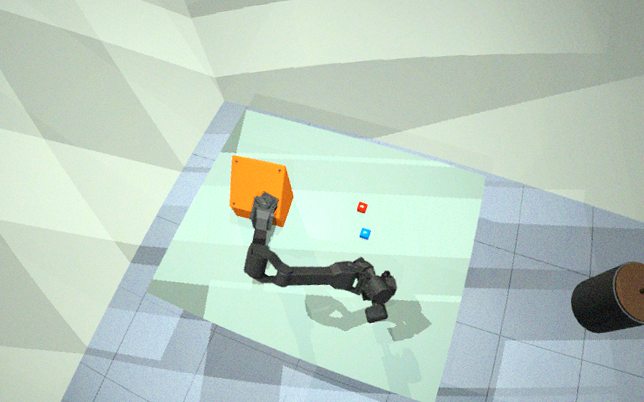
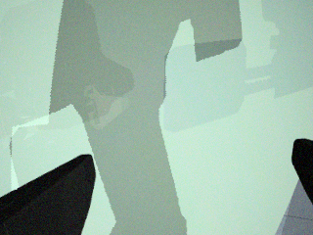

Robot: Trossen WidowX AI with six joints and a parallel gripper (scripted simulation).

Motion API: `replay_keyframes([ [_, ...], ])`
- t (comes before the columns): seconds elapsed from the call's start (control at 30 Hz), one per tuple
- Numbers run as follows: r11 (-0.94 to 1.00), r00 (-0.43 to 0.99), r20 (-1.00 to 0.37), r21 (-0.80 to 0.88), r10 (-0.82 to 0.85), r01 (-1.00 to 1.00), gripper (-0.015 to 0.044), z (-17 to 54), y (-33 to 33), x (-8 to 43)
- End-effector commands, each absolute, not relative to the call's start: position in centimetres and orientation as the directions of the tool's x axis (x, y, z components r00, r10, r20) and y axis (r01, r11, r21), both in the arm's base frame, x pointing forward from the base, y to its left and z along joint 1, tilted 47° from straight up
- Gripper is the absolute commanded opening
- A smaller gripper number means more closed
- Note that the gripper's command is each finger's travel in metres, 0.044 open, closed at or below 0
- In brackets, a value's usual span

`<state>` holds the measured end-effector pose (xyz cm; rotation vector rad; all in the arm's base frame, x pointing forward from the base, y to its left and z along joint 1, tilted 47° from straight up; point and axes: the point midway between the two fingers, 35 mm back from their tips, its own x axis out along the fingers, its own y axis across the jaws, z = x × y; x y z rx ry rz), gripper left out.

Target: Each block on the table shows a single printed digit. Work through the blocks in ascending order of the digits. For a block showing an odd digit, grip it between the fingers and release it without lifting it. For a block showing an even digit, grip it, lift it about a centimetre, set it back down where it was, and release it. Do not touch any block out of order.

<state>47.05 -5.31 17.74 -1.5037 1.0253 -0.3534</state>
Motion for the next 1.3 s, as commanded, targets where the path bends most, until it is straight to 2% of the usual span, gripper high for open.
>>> replay_keyframes([
  [0.0, 0.12, 0.561, -0.339, -0.913, -0.755, -0.39, 0.04, 17.7, -5.2, 47.0],
  [0.2, 0.381, 0.495, -0.507, -0.86, -0.705, -0.339, 0.04, 15.2, -2.4, 43.5],
  [0.47, 0.662, 0.27, -0.675, -0.734, -0.687, -0.152, 0.04, 14.1, 0.2, 35.4],
  [0.6, 0.685, 0.219, -0.688, -0.721, -0.692, -0.1, 0.04, 14.3, 0.5, 33.7],
  [1.27, 0.685, 0.219, -0.688, -0.721, -0.692, -0.1, 0.04, 14.3, 0.5, 33.7],
])
